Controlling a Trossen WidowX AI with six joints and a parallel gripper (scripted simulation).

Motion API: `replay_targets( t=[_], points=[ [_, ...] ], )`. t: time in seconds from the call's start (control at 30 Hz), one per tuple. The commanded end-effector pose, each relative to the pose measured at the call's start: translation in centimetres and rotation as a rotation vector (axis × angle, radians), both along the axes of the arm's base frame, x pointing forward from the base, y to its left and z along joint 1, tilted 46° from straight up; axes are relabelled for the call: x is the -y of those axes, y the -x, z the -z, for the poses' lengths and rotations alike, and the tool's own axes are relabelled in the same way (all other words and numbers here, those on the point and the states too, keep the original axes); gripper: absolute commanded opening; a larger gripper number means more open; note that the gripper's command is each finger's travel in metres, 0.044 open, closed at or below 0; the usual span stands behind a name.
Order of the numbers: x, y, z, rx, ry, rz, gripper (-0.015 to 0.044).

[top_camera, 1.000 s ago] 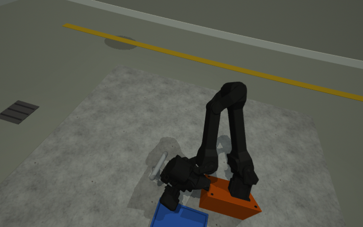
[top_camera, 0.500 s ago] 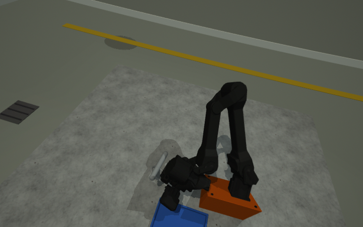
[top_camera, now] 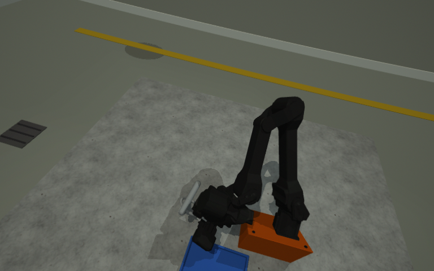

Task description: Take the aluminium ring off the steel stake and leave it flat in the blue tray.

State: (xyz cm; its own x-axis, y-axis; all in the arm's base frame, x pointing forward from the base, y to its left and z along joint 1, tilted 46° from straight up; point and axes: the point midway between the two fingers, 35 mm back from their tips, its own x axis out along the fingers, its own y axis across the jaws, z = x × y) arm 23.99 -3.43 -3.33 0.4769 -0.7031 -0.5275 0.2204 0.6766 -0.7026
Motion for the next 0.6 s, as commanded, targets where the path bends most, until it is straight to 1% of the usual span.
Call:
replay_targets(
  t=[0.0, 0.57],
  points=[
    [-0.45, -0.35, -0.56, 0.018, -0.003, -0.001, 0.0000],
    [-1.07, -0.89, 0.03, -0.051, -0.006, 0.057, 0.0000]
  ],
)
